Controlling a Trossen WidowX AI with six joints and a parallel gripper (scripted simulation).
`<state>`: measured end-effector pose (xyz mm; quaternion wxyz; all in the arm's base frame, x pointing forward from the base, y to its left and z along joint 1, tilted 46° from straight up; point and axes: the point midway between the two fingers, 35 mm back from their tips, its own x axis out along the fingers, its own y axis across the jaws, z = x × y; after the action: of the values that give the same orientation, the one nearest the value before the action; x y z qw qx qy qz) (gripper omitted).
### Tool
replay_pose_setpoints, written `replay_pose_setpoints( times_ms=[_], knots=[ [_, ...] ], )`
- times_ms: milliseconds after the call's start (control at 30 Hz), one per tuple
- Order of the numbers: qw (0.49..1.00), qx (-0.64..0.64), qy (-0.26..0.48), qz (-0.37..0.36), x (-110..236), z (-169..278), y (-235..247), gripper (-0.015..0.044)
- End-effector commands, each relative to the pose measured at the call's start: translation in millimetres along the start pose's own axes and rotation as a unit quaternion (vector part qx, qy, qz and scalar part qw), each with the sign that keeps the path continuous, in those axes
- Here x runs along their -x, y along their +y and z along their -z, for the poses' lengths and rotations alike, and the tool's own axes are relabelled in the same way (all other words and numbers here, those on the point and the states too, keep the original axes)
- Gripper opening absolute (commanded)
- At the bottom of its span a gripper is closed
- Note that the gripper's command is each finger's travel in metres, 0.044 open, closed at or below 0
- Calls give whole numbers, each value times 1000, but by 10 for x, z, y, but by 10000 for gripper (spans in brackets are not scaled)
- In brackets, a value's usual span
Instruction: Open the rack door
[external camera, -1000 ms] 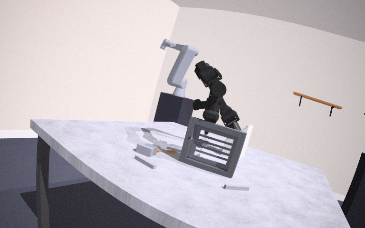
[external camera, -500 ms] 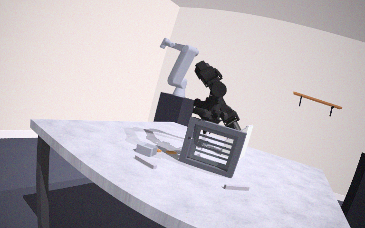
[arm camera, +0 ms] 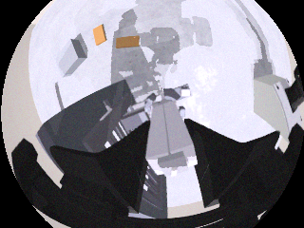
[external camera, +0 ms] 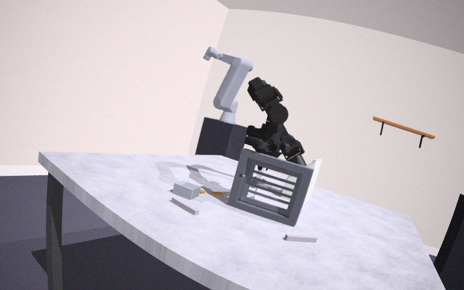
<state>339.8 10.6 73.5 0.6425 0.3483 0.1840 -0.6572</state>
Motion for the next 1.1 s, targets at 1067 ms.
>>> replay_pose_setpoints(
  times_ms=[1067],
  knots=[
    [800, 601, 0, -1, -8, -3, 5, 298]
  ],
)
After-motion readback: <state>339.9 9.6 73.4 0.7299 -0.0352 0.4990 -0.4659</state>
